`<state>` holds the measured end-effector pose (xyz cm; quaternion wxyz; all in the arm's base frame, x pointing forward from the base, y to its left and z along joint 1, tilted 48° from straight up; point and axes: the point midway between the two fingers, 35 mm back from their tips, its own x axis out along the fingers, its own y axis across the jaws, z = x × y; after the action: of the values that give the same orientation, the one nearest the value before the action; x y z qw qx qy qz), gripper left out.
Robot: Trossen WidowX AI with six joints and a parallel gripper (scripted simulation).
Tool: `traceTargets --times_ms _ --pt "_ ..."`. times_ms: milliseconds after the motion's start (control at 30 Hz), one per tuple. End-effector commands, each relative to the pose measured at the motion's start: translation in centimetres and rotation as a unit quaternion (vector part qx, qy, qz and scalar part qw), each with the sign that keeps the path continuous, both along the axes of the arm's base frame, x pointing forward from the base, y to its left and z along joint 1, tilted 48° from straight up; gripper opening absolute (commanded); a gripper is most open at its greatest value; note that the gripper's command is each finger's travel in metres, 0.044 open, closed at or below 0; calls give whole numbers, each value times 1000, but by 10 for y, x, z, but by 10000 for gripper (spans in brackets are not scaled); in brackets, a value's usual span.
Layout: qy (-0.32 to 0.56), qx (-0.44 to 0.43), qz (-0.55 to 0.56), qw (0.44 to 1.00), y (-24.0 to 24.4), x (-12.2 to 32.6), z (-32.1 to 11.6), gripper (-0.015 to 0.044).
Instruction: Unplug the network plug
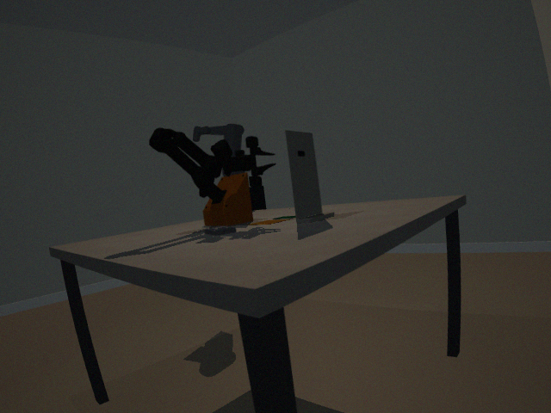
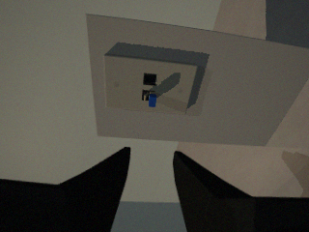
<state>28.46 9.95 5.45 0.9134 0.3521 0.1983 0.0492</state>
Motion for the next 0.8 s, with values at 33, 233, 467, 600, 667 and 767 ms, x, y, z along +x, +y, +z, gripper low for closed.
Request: traceTargets --times_ms 33,233,467,600,667,767 --pt "-7 1 4 1000 2 13 0 156" --pt "-14 3 7 1000 2 30 -3 156" --pt "-18 4 8 1000 2 41 -6 156" --pt "-18 3 8 1000 2 46 -7 156" --pt "-18 3 8 1000 2 49 -7 156" --pt "-18 2 8 1000 3 54 -8 156"
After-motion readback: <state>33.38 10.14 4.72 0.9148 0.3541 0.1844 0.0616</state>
